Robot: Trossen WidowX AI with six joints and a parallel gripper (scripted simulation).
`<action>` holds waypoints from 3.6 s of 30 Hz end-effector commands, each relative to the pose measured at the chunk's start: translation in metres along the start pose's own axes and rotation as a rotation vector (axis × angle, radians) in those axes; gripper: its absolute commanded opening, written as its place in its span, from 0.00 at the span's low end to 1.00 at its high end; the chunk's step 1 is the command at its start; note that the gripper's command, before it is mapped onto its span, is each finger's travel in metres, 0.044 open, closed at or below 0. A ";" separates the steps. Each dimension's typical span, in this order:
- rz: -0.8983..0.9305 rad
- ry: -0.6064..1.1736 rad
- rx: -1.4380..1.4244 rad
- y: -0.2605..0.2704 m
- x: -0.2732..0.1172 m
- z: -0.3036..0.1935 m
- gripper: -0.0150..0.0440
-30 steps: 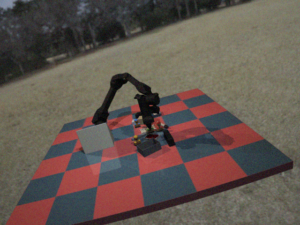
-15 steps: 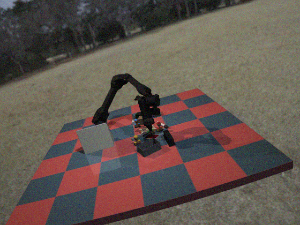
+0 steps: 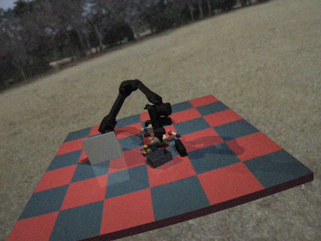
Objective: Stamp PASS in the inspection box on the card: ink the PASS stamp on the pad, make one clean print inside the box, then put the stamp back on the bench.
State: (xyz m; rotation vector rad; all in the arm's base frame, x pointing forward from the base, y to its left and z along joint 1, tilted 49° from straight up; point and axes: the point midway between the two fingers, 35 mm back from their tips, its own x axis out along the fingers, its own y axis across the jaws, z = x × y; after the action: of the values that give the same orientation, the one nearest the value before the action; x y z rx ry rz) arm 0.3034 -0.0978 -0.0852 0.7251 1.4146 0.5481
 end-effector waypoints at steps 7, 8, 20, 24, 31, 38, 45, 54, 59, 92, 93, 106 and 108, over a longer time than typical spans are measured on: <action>0.007 0.003 0.000 0.002 0.008 -0.002 0.25; 0.007 0.003 0.000 0.002 0.008 -0.002 0.25; 0.007 0.003 -0.003 0.002 0.009 -0.002 0.25; 0.007 0.003 -0.003 0.002 0.010 -0.002 0.25; 0.007 0.003 -0.003 0.002 0.012 -0.002 0.25; 0.007 0.003 -0.003 0.002 0.013 -0.002 0.25; 0.007 0.003 -0.003 0.002 0.013 -0.002 0.25; 0.007 0.003 -0.003 0.002 0.014 -0.002 0.25; 0.007 0.003 -0.003 0.002 0.014 -0.002 0.25; 0.007 0.003 -0.003 0.002 0.015 -0.002 0.25; 0.007 0.003 -0.003 0.002 0.015 -0.002 0.25; 0.007 0.003 -0.003 0.002 0.016 -0.002 0.25; 0.007 0.003 -0.003 0.002 0.016 -0.002 0.25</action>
State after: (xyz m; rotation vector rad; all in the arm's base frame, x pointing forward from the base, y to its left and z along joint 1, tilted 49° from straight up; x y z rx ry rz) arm 0.3023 -0.0882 -0.0931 0.7270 1.4140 0.5504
